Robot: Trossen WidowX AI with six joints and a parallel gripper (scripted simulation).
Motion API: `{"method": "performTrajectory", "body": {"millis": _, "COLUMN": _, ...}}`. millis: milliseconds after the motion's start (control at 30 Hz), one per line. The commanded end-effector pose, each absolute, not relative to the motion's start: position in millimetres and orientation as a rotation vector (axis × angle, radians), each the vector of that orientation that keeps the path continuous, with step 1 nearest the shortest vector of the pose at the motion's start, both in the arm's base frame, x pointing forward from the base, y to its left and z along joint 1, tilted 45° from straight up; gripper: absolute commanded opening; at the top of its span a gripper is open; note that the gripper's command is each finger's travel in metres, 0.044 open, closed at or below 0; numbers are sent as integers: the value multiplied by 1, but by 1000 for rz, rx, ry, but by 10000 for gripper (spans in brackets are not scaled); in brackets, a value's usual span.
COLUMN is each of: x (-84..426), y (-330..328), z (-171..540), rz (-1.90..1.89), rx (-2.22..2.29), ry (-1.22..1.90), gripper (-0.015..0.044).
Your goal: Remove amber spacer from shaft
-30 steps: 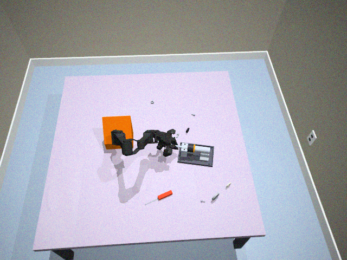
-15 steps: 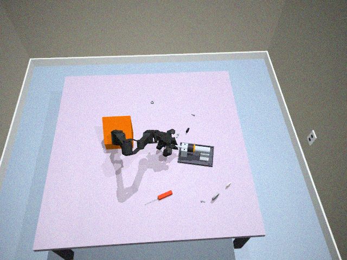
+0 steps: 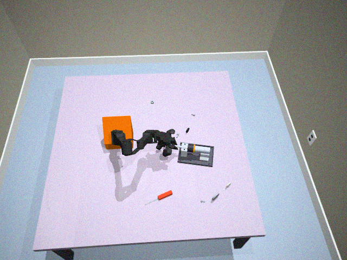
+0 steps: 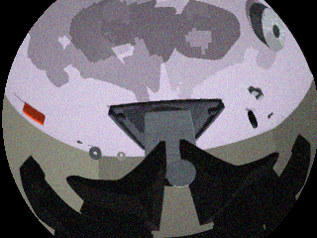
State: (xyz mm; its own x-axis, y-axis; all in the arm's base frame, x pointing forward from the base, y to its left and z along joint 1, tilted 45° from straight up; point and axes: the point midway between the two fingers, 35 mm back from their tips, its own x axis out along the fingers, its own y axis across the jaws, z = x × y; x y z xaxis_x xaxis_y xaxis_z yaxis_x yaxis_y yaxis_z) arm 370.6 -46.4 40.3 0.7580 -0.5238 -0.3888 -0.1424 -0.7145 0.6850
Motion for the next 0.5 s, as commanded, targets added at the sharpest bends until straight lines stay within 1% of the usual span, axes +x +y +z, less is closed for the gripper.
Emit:
{"method": "performTrajectory", "body": {"millis": 0, "x": 370, "y": -47, "z": 40, "rz": -764, "rx": 2304, "ry": -500, "gripper": 0}}
{"method": "performTrajectory", "body": {"millis": 467, "x": 368, "y": -47, "z": 40, "rz": -764, "rx": 2304, "ry": -500, "gripper": 0}}
